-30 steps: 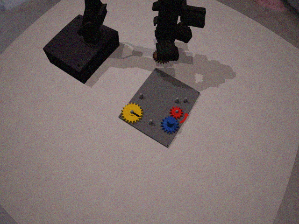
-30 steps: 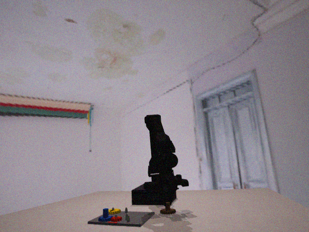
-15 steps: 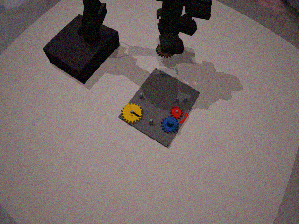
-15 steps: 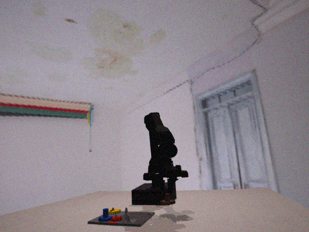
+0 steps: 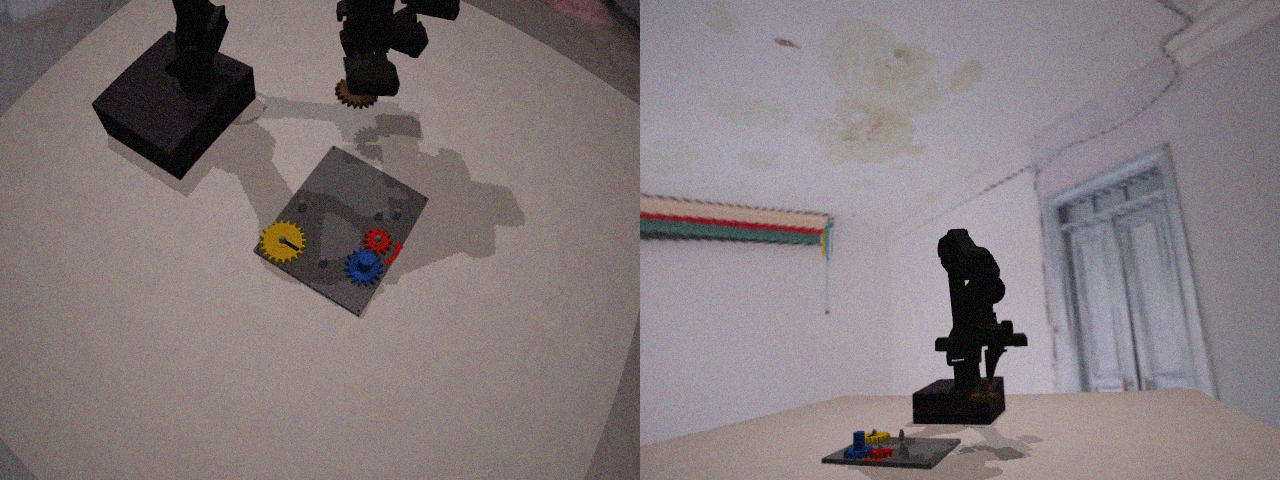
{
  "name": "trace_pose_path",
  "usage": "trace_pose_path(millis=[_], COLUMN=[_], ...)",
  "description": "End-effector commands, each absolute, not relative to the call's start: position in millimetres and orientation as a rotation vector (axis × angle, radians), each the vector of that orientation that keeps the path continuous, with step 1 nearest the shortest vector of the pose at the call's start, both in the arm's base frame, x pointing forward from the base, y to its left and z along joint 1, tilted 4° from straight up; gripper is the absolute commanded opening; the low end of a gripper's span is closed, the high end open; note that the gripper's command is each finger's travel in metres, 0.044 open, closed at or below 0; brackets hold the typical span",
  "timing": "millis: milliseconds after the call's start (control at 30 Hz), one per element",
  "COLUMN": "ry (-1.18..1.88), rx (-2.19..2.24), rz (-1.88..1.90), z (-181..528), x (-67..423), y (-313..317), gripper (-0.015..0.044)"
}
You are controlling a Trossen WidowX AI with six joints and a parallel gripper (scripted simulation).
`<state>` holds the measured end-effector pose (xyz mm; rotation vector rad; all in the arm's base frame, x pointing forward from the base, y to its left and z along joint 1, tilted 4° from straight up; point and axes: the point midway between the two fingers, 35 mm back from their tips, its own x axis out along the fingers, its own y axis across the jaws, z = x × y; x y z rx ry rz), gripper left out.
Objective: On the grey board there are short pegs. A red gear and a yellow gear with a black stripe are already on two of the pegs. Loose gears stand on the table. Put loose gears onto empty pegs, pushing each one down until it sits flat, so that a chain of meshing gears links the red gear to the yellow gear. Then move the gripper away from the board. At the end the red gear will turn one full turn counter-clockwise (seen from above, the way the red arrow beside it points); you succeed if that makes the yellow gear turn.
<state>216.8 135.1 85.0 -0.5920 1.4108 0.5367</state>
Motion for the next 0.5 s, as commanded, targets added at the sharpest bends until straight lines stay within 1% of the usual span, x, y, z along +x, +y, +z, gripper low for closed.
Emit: trace_pose_path(millis=[0,467], ry=[1.404,1.405], rx=[-0.591,-0.591], rz=[0.534,0.534], z=[98,137], x=[216,206], y=[134,128], gripper=[0.0,0.0])
